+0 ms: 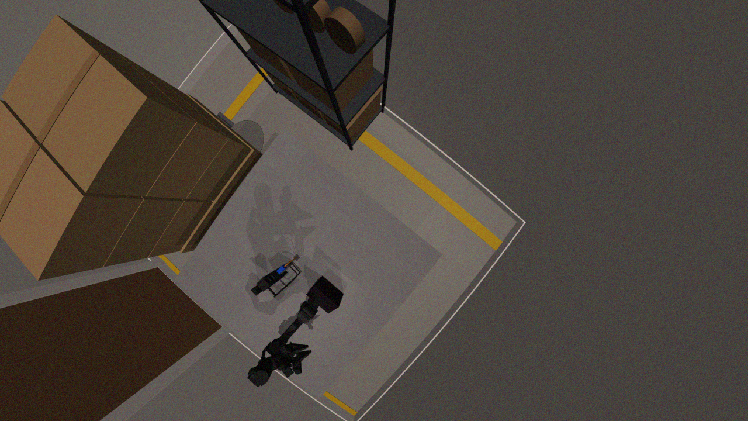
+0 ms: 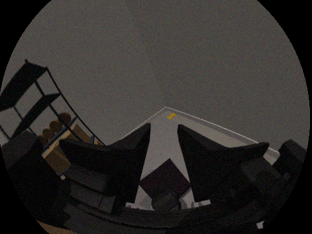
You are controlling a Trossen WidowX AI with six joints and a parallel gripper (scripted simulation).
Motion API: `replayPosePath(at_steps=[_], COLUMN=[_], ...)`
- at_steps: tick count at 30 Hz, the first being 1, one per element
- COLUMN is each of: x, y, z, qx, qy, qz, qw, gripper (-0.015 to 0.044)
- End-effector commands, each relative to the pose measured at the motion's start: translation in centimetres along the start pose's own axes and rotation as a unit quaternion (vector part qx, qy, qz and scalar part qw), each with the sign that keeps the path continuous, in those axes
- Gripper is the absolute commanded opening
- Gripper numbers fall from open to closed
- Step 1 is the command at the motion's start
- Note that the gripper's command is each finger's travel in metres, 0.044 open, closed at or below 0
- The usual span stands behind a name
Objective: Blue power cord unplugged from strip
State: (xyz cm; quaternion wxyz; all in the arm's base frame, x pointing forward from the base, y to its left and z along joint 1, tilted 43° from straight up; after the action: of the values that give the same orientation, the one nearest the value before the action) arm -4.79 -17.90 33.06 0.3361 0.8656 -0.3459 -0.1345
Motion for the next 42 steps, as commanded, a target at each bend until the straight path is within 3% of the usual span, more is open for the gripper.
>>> replayPosePath(at_steps=[1,8,15,21,28,42], x=[4.3,12.4,17.8,19.3,16.7,15.9], y=[-2.1,-8.6,-18.3,-28.6,-39.6,-40.5], z=[1.8,3.9,3.9,2.8,1.4,0.6], qx=[0.073,0.226,0.38,0.508,0.611,0.618], qy=[0.049,0.11,0.116,0.063,-0.055,-0.069], qz=[-0.033,-0.115,-0.196,-0.258,-0.307,-0.31], qw=[0.996,0.961,0.896,0.819,0.728,0.719], gripper=[0.016,0.016,0.016,0.016,0.016,0.016])
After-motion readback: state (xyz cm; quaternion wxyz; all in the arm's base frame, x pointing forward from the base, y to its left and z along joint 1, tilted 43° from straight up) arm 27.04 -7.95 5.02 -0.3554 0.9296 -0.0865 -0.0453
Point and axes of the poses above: the point midway between the two fingers, 35 mm back from their tips, its own z axis out along the fingers, its own x axis across the jaws, y = z × x, the point moved 4 cm from there along -z, back along the fingers, and after that the axes turned 9 degrees about z, right-handed, at the moved point
